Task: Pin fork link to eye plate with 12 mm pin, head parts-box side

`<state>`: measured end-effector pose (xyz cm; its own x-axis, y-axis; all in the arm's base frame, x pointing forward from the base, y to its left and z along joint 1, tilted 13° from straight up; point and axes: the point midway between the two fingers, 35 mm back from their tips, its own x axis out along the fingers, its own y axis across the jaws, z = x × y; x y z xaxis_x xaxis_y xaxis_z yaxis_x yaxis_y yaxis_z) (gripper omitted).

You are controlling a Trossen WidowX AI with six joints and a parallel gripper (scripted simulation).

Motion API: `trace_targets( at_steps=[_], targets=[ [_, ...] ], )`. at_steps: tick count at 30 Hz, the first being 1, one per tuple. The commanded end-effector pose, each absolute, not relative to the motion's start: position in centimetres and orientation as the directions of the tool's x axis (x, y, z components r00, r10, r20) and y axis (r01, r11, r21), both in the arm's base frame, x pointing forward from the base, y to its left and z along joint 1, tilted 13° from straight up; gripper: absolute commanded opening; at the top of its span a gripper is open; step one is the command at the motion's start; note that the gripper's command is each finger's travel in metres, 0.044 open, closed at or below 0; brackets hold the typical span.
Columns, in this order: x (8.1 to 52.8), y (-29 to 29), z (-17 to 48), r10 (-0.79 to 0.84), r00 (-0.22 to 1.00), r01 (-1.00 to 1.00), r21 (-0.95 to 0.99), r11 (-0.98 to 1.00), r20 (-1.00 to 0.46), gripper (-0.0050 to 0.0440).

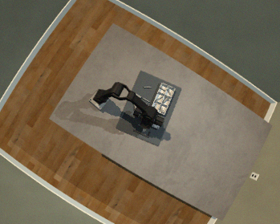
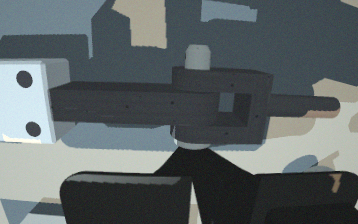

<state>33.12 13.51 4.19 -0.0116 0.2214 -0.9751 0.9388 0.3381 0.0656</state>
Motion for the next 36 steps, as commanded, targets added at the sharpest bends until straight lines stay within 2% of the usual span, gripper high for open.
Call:
trace_targets(
  at_steps=[1,36],
  targets=[
    [33.08,13.36,4.24,0.222,-0.01,0.939,0.067,0.337,-0.975,-0.005],
    [32.91,14.07,4.93,0.226,0.005,0.938,0.083,0.336,-0.974,-0.005]
  ],
)
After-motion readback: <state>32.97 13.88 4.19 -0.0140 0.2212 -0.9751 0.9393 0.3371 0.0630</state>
